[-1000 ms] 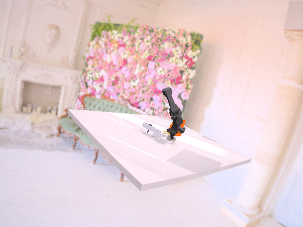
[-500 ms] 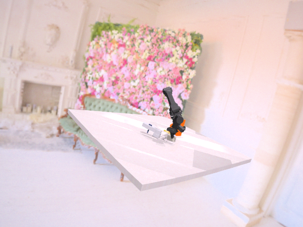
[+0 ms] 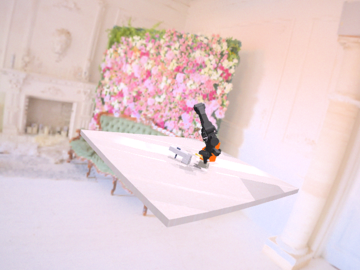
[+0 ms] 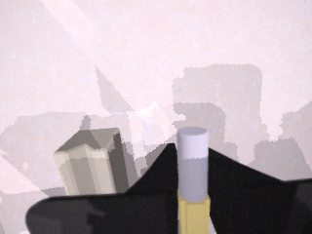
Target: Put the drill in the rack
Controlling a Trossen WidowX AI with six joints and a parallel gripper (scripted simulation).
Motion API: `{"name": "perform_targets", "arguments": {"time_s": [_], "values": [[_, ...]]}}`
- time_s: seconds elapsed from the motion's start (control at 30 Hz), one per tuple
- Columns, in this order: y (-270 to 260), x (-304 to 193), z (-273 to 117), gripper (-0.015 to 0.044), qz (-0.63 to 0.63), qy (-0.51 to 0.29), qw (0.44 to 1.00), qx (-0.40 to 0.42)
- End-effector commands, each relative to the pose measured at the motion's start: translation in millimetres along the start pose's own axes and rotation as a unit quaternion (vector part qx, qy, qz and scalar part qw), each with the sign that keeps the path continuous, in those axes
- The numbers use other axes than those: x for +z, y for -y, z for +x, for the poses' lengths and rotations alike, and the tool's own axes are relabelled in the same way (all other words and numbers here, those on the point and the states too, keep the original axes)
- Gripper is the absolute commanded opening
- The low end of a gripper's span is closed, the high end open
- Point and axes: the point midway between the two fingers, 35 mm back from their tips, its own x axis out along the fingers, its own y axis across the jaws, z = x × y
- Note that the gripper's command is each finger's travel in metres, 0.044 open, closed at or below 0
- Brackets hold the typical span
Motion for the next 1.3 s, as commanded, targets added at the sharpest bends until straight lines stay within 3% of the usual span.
{"name": "perform_targets", "arguments": {"time_s": [0.0, 1.27], "values": [[-7.5, 1.4, -0.6, 0.0, 0.0, 0.001, 1.0, 0.002], [-71.2, 14.4, -6.9, 0.0, -0.001, 0.002, 1.0, 0.003]]}}
